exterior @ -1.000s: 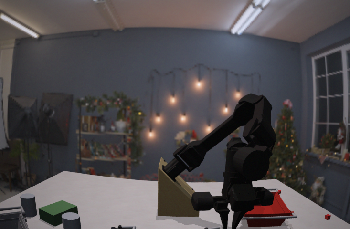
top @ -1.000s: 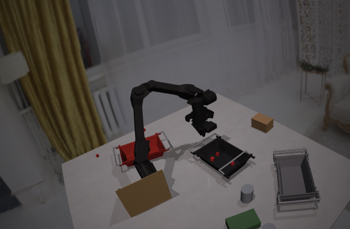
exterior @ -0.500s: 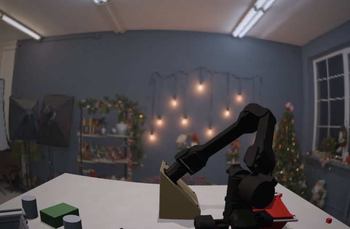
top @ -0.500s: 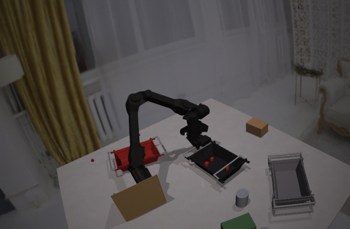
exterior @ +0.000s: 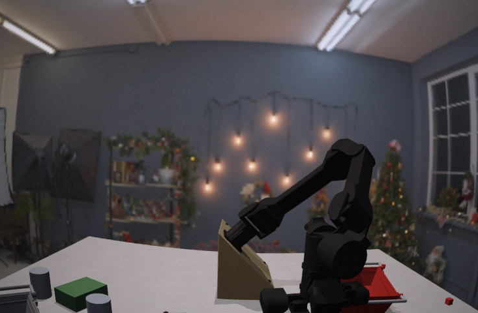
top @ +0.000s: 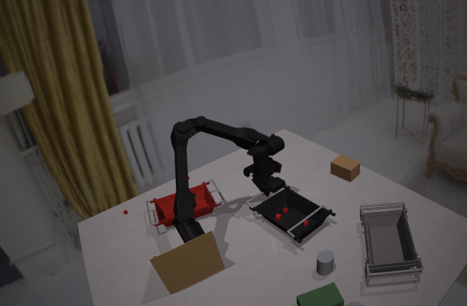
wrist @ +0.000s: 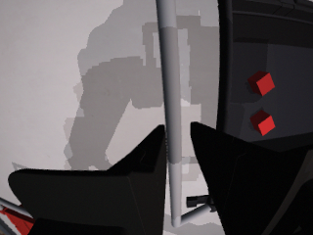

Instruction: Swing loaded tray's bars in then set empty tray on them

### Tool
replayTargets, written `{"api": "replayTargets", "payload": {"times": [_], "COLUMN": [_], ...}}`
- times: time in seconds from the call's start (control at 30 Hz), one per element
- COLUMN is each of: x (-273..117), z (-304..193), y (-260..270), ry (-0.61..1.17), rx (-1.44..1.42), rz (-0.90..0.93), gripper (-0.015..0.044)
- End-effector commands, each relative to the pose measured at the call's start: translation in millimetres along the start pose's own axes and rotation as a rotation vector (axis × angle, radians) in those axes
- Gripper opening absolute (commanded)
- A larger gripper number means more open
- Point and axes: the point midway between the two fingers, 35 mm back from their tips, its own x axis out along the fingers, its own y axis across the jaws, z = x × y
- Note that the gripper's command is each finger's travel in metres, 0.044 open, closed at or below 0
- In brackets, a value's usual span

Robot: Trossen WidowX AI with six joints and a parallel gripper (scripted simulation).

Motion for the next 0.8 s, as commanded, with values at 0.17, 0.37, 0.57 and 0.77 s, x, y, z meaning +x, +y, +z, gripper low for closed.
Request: {"api": "replayTargets", "payload": {"times": [0.17,0.37,0.57,0.77], "x": [-16.4,-17.1,-10.2,3.2], "z": [1.7,1.6,1.6,1.6], "y": [-24.5,-35.6,-54.6,-67.8], "ry": [-0.01,-0.01,-0.01,-0.01], "rx": [0.001,0.001,0.001,0.001], "rz": [-0.015,-0.015,-0.016,-0.016], "gripper": [0.0082,0.0082,0.0082,0.0082]}}
